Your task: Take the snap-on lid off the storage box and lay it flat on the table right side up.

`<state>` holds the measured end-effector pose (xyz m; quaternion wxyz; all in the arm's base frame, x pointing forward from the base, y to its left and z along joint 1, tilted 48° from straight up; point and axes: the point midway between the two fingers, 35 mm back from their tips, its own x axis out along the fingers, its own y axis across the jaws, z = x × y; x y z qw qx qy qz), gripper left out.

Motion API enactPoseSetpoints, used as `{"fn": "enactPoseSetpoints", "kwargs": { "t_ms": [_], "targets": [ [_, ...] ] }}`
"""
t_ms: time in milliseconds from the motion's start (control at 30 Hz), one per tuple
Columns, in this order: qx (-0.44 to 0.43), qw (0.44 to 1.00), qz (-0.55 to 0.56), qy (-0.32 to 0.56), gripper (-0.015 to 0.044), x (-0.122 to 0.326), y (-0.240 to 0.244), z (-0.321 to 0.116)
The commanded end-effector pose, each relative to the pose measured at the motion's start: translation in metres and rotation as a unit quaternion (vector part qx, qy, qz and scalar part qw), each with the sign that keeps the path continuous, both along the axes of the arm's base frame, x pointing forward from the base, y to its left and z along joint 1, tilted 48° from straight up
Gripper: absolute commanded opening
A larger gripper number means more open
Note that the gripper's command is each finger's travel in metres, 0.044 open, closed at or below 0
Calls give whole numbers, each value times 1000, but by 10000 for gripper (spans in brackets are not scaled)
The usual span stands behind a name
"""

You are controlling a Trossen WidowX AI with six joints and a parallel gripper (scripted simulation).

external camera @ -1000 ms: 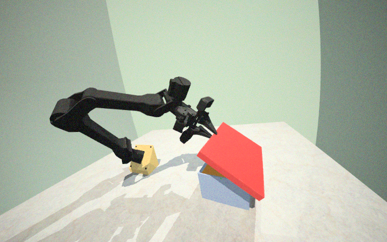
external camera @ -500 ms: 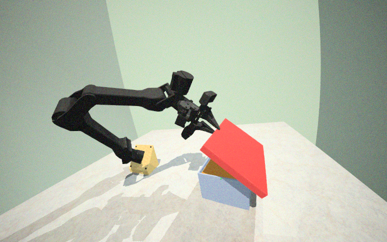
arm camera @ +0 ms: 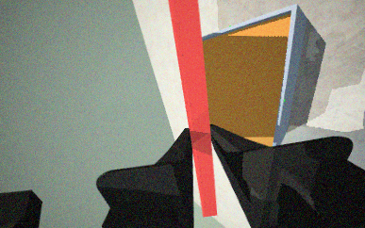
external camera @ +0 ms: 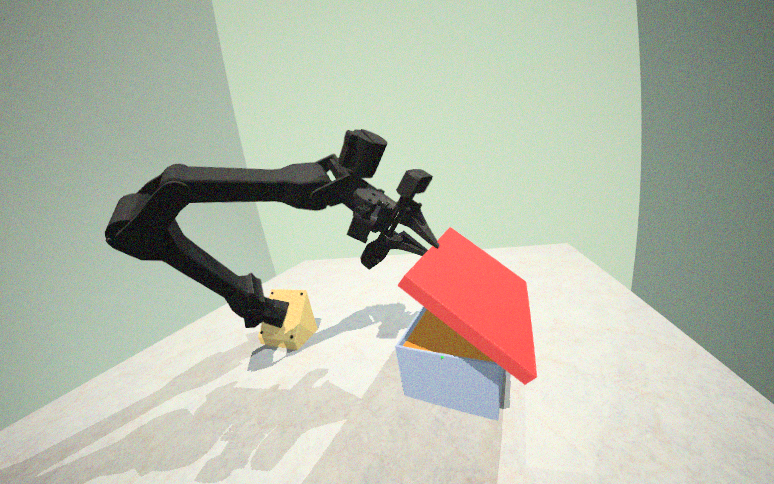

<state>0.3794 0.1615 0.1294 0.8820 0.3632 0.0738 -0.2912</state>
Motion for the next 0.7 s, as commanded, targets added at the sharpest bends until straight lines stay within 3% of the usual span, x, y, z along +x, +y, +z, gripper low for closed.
{"fn": "enactPoseSetpoints", "kwargs": {
  "t_ms": [0,667],
  "targets": [
    [3,1000,1,-4,0,0,6,6],
    [3,1000,1,-3,0,-3,17,19]
  ]
}}
